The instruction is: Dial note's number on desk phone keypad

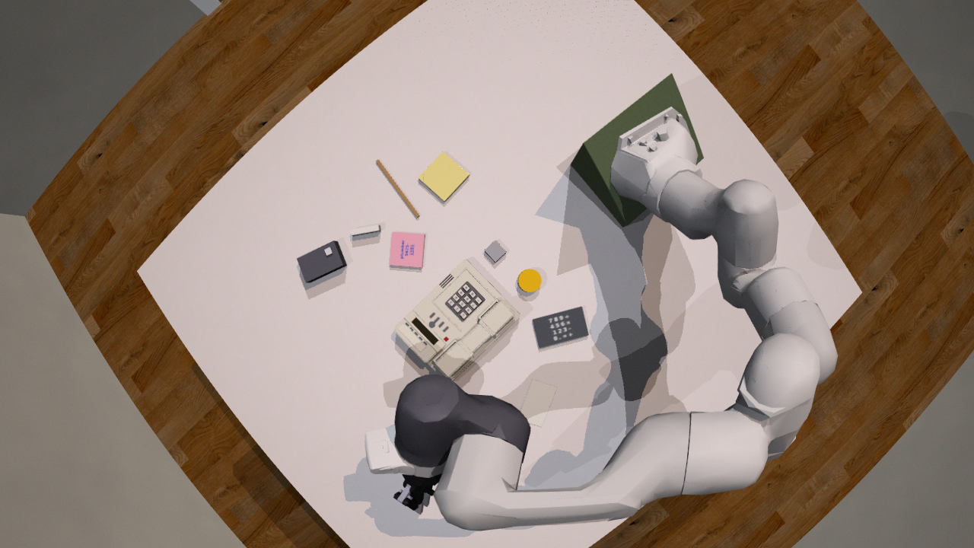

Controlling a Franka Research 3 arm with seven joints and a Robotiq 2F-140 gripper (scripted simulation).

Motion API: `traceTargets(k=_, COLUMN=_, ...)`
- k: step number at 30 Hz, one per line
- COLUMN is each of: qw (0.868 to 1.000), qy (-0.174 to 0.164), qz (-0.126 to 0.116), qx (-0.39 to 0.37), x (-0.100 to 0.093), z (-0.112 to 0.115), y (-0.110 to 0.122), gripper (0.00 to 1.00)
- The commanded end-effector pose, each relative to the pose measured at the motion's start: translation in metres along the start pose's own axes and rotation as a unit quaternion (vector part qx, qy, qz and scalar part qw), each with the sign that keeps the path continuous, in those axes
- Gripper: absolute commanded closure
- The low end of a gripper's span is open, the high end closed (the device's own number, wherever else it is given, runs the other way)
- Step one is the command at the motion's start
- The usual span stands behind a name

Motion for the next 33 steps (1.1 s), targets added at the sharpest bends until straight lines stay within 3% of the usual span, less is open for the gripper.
traceTargets(k=1, qw=0.997, qy=0.004, qz=0.004, qx=-0.076, x=-0.002, z=-0.005, y=0.006, gripper=1.0)
traceTargets(k=2, qw=0.992, qy=0.024, qz=0.027, qx=-0.123, x=-0.016, z=-0.037, y=0.026, gripper=1.0)
traceTargets(k=8, qw=0.992, qy=0.024, qz=0.027, qx=-0.123, x=-0.016, z=-0.037, y=0.026, gripper=1.0)
traceTargets(k=9, qw=0.982, qy=0.041, qz=0.056, qx=-0.174, x=-0.033, z=-0.07, y=0.051, gripper=1.0)
traceTargets(k=15, qw=0.982, qy=0.041, qz=0.056, qx=-0.174, x=-0.033, z=-0.07, y=0.051, gripper=1.0)
traceTargets(k=16, qw=0.969, qy=0.053, qz=0.089, qx=-0.226, x=-0.053, z=-0.103, y=0.078, gripper=1.0)
traceTargets(k=22, qw=0.969, qy=0.053, qz=0.089, qx=-0.226, x=-0.053, z=-0.103, y=0.078, gripper=1.0)
traceTargets(k=23, qw=0.95, qy=0.06, qz=0.126, qx=-0.278, x=-0.075, z=-0.134, y=0.108, gripper=1.0)
traceTargets(k=30, qw=0.95, qy=0.06, qz=0.126, qx=-0.278, x=-0.075, z=-0.134, y=0.108, gripper=1.0)
traceTargets(k=31, qw=0.928, qy=0.059, qz=0.164, qx=-0.328, x=-0.099, z=-0.164, y=0.141, gripper=1.0)
traceTargets(k=33, qw=0.928, qy=0.059, qz=0.164, qx=-0.328, x=-0.099, z=-0.164, y=0.141, gripper=1.0)
Point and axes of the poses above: the point where the finger pads meet when closed, its own x axis out along the fingers, its own y axis across the jaws, z = x × y, the point moved 3 cm from there along -x, back along the fingers, and after that the axes turned 1 degree about x, right-handed, at the moved point
